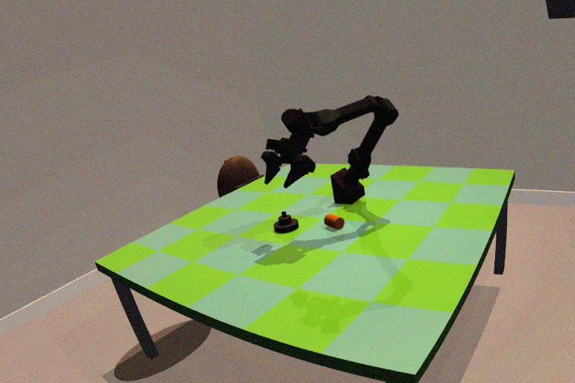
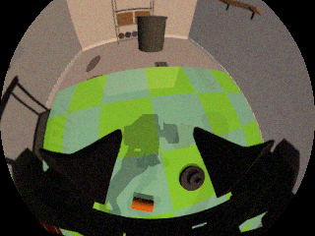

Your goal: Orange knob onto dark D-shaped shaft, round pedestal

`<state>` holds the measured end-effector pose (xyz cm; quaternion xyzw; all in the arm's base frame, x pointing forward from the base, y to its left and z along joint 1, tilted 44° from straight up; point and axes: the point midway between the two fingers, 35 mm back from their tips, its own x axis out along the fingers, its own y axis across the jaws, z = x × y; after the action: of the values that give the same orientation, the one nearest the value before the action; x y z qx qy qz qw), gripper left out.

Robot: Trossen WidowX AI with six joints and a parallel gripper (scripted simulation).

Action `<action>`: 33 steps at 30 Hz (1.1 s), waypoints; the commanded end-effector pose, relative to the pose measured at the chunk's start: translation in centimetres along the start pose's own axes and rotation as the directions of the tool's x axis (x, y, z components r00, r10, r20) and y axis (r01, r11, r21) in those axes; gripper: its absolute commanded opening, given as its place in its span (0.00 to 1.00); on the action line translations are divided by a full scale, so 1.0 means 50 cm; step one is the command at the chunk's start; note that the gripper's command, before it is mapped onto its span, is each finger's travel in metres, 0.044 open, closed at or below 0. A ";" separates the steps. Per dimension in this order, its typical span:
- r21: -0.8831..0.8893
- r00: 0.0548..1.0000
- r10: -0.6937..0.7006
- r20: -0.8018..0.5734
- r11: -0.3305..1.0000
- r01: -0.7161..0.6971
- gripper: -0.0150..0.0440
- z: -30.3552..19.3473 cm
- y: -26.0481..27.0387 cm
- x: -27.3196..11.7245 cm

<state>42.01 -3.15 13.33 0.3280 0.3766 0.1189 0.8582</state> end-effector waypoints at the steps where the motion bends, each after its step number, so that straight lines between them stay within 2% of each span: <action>1: 0.022 1.000 -0.002 -0.010 1.000 0.002 0.98 -0.005 0.000 0.001; 3: 0.194 0.996 -0.013 -0.093 0.980 0.031 1.00 -0.045 -0.002 0.006; 5: 0.443 0.974 -0.024 -0.224 0.888 0.123 1.00 -0.109 -0.002 0.006; 7: 0.637 0.936 -0.025 -0.352 0.727 0.259 1.00 -0.172 0.002 -0.001; 9: 0.754 0.881 -0.018 -0.473 0.509 0.415 1.00 -0.232 0.011 -0.017; 11: 0.784 0.811 -0.001 -0.585 0.253 0.566 1.00 -0.289 0.025 -0.040; 13: 0.728 0.728 0.023 -0.685 -0.021 0.686 1.00 -0.339 0.042 -0.069; 15: 0.651 0.669 0.043 -0.742 -0.193 0.734 1.00 -0.368 0.055 -0.091; 28: 0.640 0.662 0.045 -0.748 -0.214 0.738 1.00 -0.372 0.057 -0.094; 33: 0.640 0.662 0.046 -0.748 -0.214 0.738 1.00 -0.407 0.059 -0.063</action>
<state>25.56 6.38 7.69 0.6530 0.6310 -0.3737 0.1891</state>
